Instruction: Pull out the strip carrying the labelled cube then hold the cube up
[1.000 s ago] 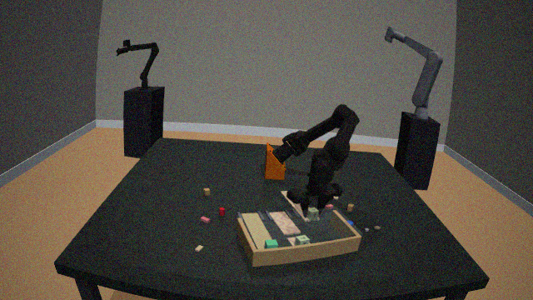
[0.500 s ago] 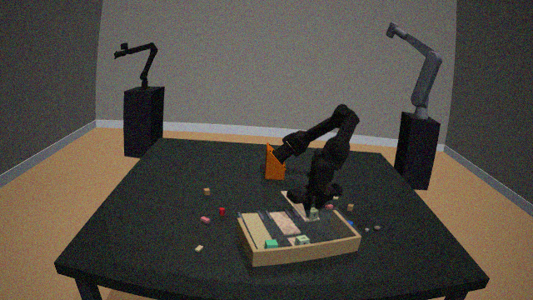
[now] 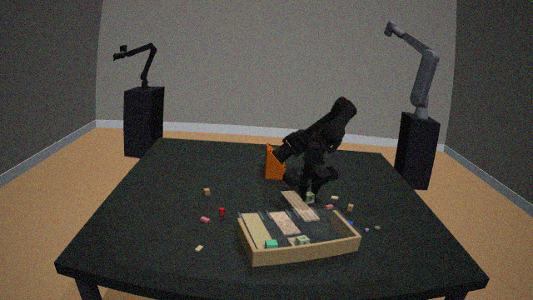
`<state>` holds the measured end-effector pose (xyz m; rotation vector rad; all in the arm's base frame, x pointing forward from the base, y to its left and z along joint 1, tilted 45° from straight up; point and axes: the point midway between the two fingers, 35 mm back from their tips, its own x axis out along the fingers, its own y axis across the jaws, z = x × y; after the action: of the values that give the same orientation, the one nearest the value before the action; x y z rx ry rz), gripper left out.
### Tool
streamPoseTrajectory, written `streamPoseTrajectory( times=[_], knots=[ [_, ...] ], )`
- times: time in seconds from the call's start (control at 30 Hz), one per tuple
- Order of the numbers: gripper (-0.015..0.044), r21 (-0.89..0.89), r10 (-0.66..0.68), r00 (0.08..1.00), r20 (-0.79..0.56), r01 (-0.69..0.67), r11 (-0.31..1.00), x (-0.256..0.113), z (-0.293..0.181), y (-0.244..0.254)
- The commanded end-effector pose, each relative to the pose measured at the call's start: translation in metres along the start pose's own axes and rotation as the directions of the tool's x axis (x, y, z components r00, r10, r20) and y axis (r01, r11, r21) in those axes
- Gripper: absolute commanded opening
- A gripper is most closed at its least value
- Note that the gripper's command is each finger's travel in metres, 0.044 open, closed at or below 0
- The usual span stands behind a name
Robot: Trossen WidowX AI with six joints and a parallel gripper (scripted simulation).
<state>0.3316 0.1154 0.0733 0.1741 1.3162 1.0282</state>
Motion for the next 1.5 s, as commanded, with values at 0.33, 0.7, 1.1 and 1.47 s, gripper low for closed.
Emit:
streamPoseTrajectory(
  times=[0.33, 0.7, 1.1, 1.47],
  knots=[
    [0.0, 0.0, 0.0, 1.0, -0.005, 0.0, 1.0, -0.005, -0.035, 0.005],
    [0.0, 0.002, 0.0, 1.0, -0.007, 0.0, 1.0, -0.014, -0.055, 0.008],
    [0.0, 0.002, 0.0, 1.0, -0.007, 0.0, 1.0, -0.041, -0.055, 0.008],
    [0.0, 0.002, 0.0, 1.0, -0.007, 0.0, 1.0, -0.041, -0.055, 0.008]
  ],
)
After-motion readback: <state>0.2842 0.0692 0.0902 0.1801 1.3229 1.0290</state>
